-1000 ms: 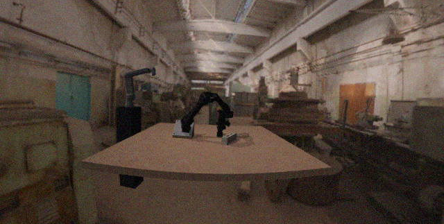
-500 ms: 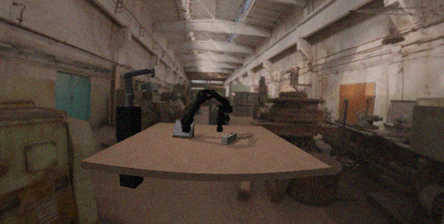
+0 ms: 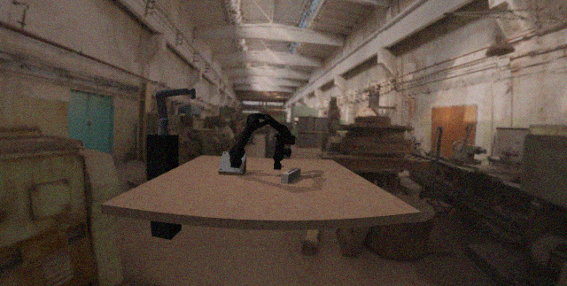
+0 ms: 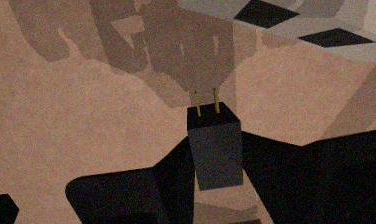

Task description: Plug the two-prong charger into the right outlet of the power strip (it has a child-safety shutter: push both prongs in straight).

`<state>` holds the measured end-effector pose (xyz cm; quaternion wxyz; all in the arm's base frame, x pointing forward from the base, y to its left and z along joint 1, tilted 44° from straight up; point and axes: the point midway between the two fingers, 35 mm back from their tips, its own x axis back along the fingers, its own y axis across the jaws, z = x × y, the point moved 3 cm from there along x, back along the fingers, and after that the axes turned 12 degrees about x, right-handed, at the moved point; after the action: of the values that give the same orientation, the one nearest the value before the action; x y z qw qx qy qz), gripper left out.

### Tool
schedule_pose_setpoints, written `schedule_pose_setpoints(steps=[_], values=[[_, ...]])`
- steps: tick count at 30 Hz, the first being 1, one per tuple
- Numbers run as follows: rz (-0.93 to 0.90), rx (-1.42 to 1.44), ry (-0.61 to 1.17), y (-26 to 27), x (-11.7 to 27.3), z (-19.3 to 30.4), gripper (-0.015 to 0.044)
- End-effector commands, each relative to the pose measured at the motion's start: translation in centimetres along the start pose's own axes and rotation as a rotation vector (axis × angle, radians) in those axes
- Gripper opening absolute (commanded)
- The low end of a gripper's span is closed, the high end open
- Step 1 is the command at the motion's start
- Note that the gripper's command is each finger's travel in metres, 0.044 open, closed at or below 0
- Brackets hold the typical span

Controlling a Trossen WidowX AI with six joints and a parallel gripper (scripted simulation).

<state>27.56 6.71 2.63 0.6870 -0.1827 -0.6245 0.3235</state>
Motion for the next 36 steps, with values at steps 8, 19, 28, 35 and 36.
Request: schedule_pose_setpoints(steps=[8, 19, 28, 35, 36], values=[[-0.004, -0.105, -0.003, -1.9, -0.9, 1.0, 0.0000], [-0.009, -0.213, -0.005, -3.8, -1.8, 2.2, 0.0000], [-0.012, -0.303, -0.007, -5.2, -2.6, 3.3, 0.0000], [-0.012, -0.363, -0.007, -6.1, -3.1, 4.1, 0.0000], [-0.012, -0.363, -0.007, -6.1, -3.1, 4.0, 0.0000]])
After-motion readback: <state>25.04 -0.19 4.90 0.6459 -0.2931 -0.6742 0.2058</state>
